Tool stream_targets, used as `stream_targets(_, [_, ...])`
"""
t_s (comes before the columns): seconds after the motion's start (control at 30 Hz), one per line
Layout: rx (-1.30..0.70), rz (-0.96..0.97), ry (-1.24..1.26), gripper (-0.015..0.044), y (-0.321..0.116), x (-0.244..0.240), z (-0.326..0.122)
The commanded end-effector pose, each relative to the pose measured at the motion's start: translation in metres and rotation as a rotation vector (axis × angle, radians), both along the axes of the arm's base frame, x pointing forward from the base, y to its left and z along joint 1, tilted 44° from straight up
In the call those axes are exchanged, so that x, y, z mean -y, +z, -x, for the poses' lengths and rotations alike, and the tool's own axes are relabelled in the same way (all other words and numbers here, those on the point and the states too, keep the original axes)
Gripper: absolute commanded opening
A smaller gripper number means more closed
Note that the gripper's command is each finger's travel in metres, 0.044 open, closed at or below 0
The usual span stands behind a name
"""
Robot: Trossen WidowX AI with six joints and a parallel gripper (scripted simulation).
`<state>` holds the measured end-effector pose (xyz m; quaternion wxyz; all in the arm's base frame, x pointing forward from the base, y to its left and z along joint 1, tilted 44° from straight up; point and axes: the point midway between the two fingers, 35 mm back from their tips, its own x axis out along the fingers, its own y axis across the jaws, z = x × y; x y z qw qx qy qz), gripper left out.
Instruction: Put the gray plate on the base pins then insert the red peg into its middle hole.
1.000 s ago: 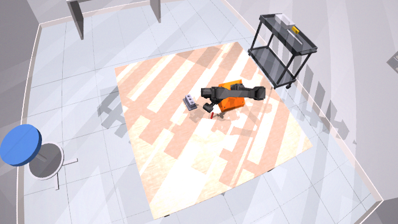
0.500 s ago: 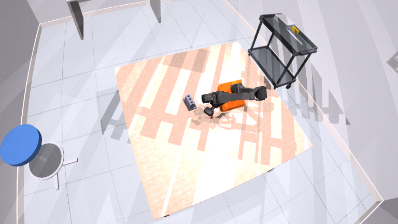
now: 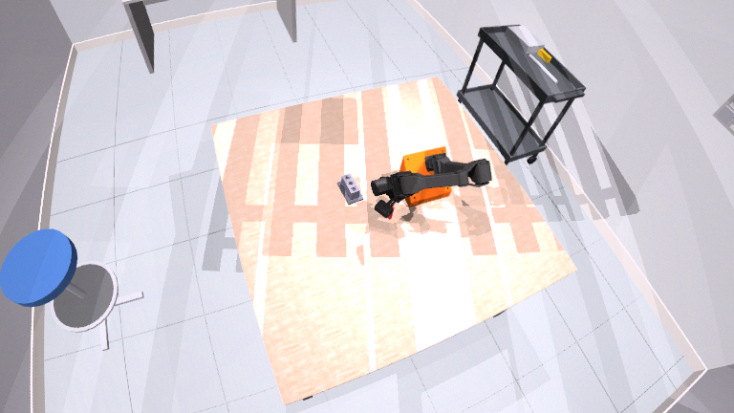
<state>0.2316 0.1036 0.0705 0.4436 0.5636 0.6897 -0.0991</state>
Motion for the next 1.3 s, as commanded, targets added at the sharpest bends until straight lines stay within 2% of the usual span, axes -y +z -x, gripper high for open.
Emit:
stream_targets(0.0, [-0.007, -0.003, 0.0, 0.044, -0.005, -0.005, 0.001])
stream_targets(0.7, [-0.007, -0.008, 0.0, 0.044, -0.026, -0.027, 0.002])
stream_targets(1.2, [-0.007, -0.008, 0.0, 0.0046, -0.026, -0.027, 0.002])
stream_targets(1.27, [-0.007, -0.008, 0.0, 0.0033, -0.026, -0.027, 0.002])
